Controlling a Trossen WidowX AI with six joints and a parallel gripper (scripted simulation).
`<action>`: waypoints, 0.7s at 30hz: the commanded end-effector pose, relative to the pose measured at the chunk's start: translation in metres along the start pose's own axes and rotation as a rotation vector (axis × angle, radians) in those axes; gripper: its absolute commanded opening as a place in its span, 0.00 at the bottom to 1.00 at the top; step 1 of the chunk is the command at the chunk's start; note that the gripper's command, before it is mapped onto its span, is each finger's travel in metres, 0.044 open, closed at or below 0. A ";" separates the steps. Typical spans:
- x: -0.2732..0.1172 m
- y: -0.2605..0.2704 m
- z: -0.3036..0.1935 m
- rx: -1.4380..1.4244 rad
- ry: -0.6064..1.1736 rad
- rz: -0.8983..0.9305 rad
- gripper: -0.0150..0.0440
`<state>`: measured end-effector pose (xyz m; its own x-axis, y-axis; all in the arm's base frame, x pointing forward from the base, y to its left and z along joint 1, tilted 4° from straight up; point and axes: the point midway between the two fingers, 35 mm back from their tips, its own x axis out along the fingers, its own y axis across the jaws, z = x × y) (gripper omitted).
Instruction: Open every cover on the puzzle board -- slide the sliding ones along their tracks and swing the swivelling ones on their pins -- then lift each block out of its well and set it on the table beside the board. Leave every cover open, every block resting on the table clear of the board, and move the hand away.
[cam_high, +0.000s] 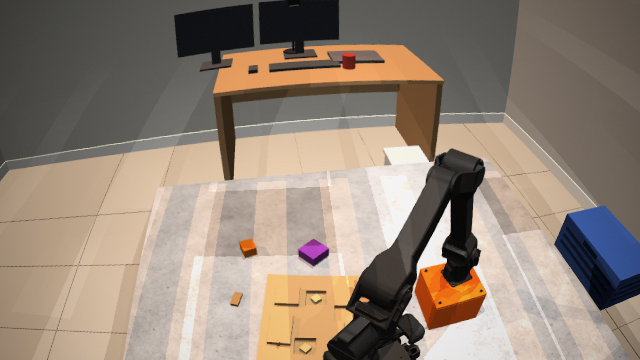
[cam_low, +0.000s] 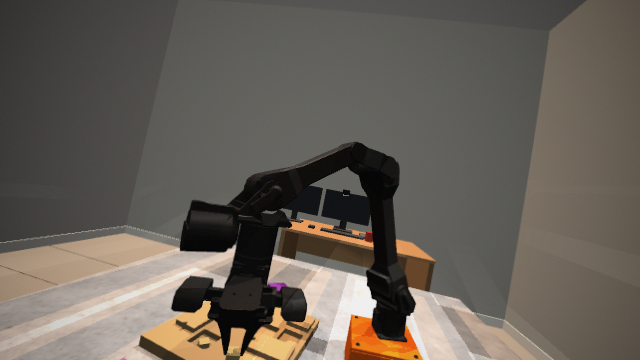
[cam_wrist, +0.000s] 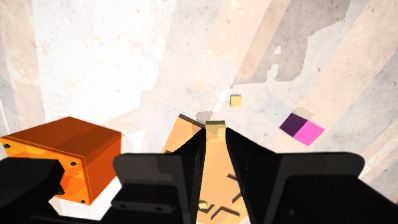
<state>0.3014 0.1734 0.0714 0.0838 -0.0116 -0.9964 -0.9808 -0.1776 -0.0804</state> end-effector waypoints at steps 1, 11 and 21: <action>0.002 0.002 0.014 0.002 0.005 0.005 0.39; 0.004 0.005 0.036 0.002 0.004 0.004 0.39; 0.021 0.003 0.037 0.002 0.004 0.004 0.39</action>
<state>0.2945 0.2099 0.0577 0.0878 -0.0060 -0.9961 -0.9803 -0.1783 -0.0853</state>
